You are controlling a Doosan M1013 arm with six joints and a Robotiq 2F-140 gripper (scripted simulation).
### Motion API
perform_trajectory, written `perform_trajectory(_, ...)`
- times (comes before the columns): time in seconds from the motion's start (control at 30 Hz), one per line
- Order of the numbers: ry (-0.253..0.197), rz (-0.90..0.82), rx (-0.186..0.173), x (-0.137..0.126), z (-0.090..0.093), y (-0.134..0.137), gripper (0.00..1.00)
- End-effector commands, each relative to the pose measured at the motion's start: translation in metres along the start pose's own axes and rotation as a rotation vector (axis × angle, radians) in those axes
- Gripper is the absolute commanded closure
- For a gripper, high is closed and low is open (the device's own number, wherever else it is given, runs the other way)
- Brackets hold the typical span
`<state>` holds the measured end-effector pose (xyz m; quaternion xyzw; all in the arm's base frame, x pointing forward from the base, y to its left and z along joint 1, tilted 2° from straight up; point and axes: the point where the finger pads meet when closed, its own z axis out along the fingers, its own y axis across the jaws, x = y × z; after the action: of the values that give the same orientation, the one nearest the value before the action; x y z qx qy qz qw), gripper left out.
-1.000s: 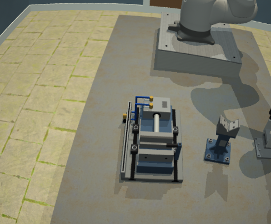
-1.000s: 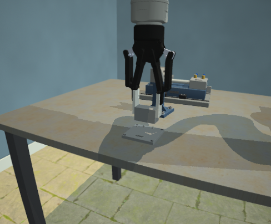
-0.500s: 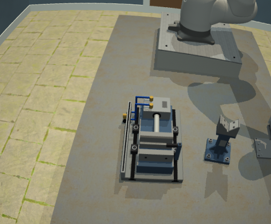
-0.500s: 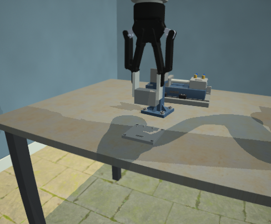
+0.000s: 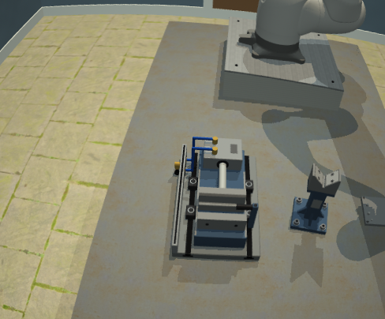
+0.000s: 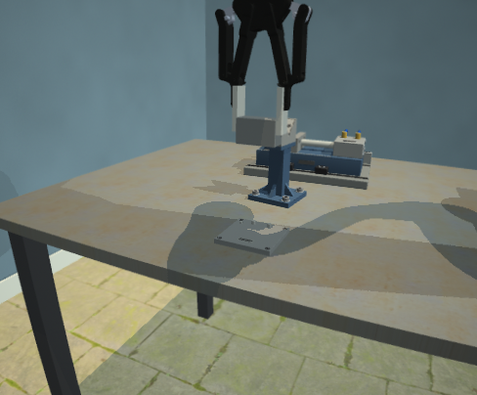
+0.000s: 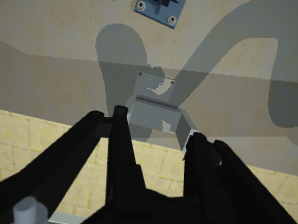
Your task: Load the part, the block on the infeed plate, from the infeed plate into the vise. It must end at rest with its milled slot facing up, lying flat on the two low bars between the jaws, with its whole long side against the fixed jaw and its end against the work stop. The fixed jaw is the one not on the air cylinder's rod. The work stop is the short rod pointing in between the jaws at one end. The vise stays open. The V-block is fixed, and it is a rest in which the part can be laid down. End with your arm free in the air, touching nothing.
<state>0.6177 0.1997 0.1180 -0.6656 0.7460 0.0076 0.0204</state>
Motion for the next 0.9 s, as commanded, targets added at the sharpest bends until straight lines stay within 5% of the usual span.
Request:
perform_trajectory(0.0, 0.002, 0.003, 0.001, 0.002, -0.013, -0.002, 1.0)
perform_trajectory(0.43, 0.002, 0.003, 0.001, 0.002, -0.053, -0.002, 1.0)
perform_trajectory(0.87, 0.002, 0.003, 0.001, 0.002, -0.066, -0.002, 1.0)
